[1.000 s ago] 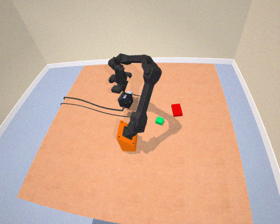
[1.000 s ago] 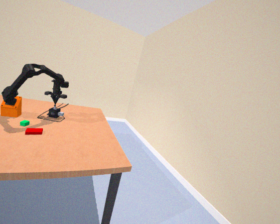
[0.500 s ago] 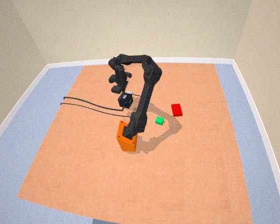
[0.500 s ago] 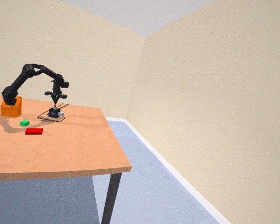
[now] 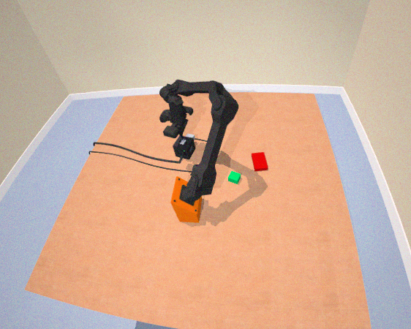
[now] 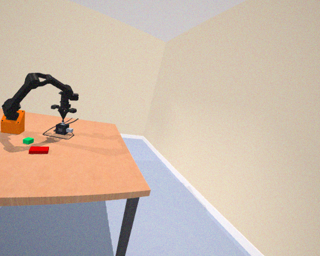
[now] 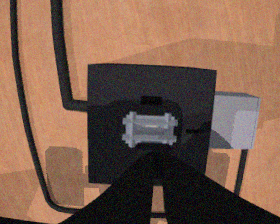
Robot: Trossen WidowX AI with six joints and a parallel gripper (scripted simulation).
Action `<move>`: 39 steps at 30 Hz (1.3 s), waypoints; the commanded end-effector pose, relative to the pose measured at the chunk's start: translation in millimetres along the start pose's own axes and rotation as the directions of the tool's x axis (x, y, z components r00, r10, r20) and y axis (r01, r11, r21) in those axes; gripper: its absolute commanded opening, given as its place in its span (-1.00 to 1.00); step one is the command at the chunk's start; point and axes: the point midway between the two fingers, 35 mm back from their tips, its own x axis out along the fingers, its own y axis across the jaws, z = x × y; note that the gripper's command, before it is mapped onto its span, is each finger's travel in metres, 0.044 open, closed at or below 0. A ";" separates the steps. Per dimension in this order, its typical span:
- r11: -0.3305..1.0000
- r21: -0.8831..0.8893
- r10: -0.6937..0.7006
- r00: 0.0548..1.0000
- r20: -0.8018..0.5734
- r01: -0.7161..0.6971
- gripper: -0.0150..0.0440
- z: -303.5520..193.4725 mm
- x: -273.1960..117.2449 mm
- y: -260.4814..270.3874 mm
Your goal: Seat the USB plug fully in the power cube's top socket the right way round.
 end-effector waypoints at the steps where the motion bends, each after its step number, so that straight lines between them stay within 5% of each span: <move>1: 1.000 -0.001 0.003 1.000 0.009 -0.003 -0.49 0.5 -0.2 0.3; 39: 1.000 -0.002 0.002 0.999 0.039 -0.002 -0.49 2.5 4.5 0.3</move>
